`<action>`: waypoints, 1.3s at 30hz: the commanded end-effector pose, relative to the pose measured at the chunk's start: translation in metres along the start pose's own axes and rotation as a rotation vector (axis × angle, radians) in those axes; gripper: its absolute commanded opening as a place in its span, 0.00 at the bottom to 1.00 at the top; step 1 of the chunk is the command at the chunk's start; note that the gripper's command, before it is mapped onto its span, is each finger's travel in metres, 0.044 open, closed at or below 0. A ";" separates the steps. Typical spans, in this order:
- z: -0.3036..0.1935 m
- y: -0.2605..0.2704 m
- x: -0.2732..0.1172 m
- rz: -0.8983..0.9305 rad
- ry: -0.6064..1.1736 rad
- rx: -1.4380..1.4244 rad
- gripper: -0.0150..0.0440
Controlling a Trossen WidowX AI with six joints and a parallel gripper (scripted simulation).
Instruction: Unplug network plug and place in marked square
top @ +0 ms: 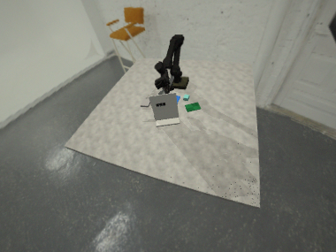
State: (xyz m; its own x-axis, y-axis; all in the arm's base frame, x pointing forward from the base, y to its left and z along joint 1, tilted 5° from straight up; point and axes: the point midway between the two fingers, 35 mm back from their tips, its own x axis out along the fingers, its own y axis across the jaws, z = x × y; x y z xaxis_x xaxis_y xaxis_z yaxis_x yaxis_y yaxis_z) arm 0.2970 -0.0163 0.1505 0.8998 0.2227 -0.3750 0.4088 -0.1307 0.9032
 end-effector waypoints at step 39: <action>0.002 -0.099 -0.049 -0.459 -0.359 -0.059 0.25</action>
State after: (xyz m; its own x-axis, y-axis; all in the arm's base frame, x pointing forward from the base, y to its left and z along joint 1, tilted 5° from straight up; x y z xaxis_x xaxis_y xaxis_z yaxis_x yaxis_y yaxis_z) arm 0.2128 -0.0150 0.0865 0.6407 -0.0941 -0.7620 0.7623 -0.0408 0.6460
